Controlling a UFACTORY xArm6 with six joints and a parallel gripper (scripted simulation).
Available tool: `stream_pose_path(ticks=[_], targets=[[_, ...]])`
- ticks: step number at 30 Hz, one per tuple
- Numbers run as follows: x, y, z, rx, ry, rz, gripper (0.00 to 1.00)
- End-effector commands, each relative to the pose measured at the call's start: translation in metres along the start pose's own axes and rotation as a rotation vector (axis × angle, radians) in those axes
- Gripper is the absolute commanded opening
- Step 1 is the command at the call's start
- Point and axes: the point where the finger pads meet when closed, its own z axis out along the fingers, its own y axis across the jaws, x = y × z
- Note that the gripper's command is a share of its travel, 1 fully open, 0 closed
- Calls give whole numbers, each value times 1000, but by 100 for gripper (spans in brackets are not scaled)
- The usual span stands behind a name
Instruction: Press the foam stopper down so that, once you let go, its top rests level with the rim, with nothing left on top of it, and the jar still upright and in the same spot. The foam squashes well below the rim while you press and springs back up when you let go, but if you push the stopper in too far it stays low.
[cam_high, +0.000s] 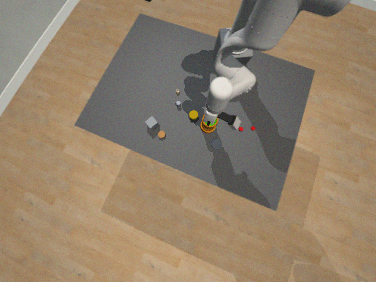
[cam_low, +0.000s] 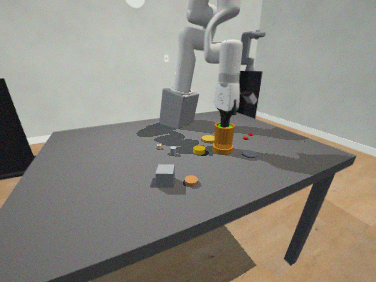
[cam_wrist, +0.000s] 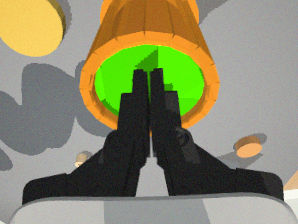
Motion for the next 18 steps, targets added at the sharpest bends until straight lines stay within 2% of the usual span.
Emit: stream_pose_path(ticks=[1, 18], targets=[[0, 1, -9, -2, -1, 0, 0], [0, 1, -50, -2, -1, 0, 0]])
